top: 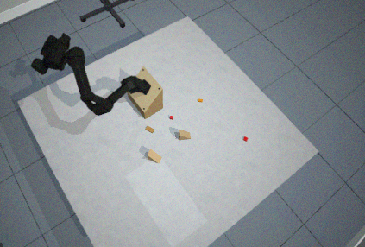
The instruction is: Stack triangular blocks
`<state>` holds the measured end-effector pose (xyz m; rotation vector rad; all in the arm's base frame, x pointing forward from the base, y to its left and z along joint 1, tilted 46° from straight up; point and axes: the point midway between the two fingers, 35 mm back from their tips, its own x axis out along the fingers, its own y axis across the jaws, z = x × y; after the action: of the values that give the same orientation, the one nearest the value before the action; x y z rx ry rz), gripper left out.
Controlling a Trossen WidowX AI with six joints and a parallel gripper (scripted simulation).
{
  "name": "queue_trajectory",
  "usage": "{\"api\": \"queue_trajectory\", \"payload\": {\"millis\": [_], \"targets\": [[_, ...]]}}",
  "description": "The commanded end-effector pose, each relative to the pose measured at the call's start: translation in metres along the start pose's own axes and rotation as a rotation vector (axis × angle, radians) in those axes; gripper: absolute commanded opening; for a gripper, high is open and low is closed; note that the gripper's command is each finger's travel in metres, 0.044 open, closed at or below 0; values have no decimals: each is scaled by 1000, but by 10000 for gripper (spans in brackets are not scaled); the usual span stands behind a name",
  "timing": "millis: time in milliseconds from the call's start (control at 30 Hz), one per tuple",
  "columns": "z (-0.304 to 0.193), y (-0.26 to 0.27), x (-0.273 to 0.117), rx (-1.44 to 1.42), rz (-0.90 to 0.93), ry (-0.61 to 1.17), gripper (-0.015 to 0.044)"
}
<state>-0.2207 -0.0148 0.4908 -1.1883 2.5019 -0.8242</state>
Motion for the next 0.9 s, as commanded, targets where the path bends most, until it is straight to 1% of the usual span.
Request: {"api": "queue_trajectory", "payload": {"millis": [0,33,167,300,433,633,867], "targets": [[-1,1,-1,6,3,7,426],[-3,3,-3,23,12,26,440],[-27,26,-24,154,81,190,440],[-52,56,-56,280,153,376,440],[-66,76,-92,336,223,541,440],[-81,105,-150,447,300,790,440],[-84,132,-245,573,395,1160,440]]}}
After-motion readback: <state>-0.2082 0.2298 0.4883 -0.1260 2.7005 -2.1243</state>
